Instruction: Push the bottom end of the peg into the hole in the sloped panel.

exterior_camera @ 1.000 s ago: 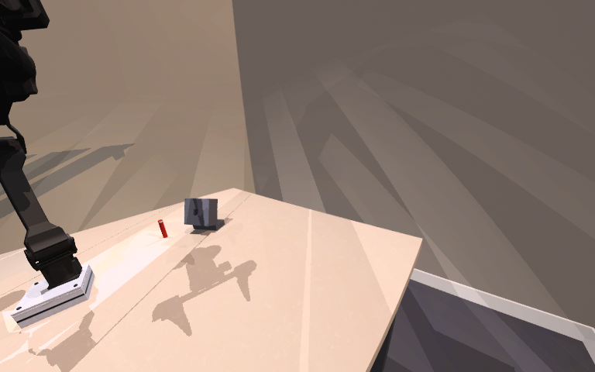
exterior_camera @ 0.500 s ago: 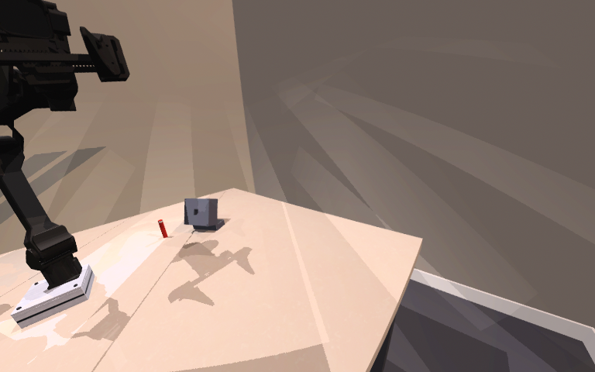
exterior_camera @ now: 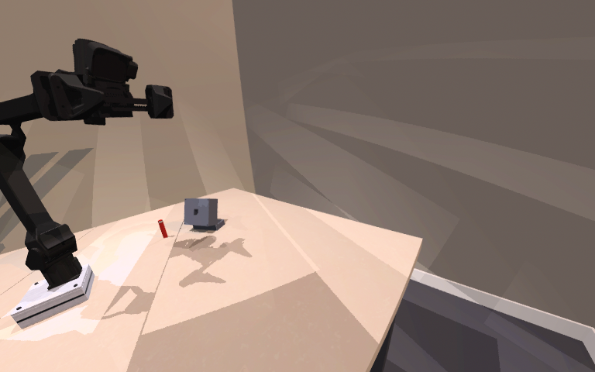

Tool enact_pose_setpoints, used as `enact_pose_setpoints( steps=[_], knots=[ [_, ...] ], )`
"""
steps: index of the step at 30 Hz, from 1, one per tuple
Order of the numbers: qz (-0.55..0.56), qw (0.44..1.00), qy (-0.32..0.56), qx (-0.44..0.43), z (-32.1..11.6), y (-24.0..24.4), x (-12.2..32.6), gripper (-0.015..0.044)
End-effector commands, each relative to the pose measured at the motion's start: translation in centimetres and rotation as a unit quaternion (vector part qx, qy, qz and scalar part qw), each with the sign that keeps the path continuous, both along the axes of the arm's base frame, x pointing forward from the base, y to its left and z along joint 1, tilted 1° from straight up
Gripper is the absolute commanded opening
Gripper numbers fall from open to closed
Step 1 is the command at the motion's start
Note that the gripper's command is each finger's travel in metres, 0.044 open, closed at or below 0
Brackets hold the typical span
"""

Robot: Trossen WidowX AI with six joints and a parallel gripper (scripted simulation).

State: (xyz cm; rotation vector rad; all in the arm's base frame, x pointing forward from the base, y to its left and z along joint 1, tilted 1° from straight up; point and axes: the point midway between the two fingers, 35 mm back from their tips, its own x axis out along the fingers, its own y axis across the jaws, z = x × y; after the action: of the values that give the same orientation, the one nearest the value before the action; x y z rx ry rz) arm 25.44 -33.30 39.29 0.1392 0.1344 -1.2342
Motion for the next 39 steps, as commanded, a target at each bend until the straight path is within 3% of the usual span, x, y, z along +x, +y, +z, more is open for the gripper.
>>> enact_pose_setpoints(
  steps=[1,21,39],
  knots=[
    [0.036,0.999,0.023,0.02,-1.7,1.2,2.1,0.044],
    [0.212,0.964,0.128,0.097,-9.0,10.0,10.0,0.044],
    [0.334,0.903,0.216,0.161,-15.1,19.6,13.7,0.044]
  ],
)
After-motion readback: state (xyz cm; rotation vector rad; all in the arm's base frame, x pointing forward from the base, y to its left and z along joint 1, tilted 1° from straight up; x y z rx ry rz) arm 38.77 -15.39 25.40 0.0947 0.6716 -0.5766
